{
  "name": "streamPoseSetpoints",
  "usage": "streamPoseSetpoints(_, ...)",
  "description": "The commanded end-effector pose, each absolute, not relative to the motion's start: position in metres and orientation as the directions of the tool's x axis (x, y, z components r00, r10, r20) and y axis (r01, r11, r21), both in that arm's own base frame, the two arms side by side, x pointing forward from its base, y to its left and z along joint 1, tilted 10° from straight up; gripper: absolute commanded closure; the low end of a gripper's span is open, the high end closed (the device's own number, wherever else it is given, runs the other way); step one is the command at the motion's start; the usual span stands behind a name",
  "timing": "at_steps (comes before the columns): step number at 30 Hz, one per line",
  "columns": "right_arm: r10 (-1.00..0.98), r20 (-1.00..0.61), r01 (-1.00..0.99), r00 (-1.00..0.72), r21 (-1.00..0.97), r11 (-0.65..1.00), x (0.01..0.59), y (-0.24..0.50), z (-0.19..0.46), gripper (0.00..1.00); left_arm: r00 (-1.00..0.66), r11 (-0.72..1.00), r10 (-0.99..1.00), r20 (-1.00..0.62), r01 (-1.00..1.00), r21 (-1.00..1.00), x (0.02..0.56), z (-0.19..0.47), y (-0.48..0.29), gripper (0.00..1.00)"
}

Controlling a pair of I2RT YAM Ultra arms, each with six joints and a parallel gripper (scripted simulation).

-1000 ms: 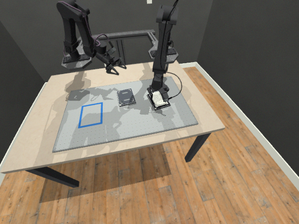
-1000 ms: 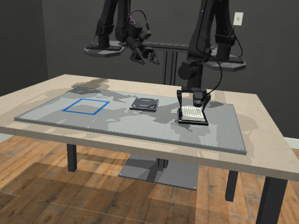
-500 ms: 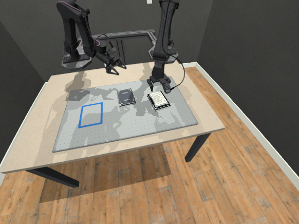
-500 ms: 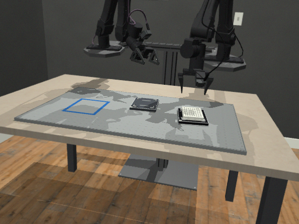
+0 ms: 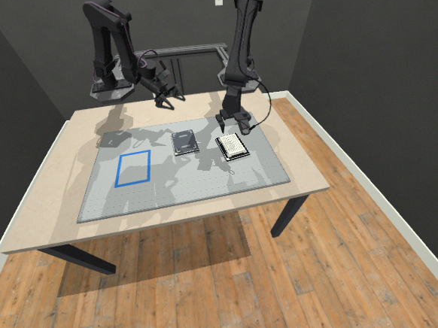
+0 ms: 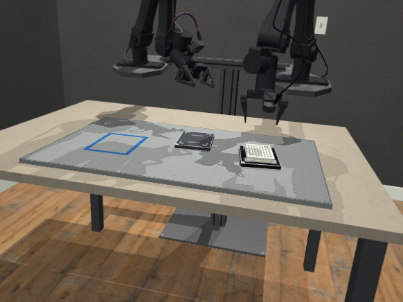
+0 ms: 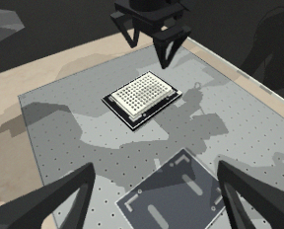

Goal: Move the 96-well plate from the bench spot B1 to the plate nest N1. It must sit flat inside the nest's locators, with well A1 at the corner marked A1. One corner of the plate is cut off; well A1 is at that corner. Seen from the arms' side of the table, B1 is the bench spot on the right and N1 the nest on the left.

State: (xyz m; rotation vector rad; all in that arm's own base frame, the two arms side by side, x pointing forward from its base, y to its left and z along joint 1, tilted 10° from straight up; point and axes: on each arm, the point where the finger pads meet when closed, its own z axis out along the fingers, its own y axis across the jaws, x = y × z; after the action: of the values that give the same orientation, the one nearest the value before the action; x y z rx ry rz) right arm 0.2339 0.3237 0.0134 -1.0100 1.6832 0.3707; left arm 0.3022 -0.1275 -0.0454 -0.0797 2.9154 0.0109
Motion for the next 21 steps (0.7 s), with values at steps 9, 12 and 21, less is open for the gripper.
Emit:
streamPoseSetpoints(9, -0.449, -0.891, -0.776, -0.058, -0.243, 0.582, 0.231, 0.319, 0.008, 0.0, -0.783, 0.963, 0.244, -0.572, 0.264, 0.049, 0.288, -0.022, -0.127, 0.0)
streamPoseSetpoints(12, -0.449, -0.891, -0.776, -0.058, -0.243, 0.582, 0.231, 0.319, 0.008, 0.0, -0.767, 0.958, 0.257, -0.588, 0.283, 0.049, 0.285, -0.021, -0.126, 0.0)
streamPoseSetpoints(21, -0.449, -0.891, -0.776, -0.058, -0.243, 0.582, 0.231, 0.319, 0.008, 0.0, -0.617, 0.901, 0.374, -0.693, 0.42, 0.112, 0.259, -0.021, -0.116, 0.0)
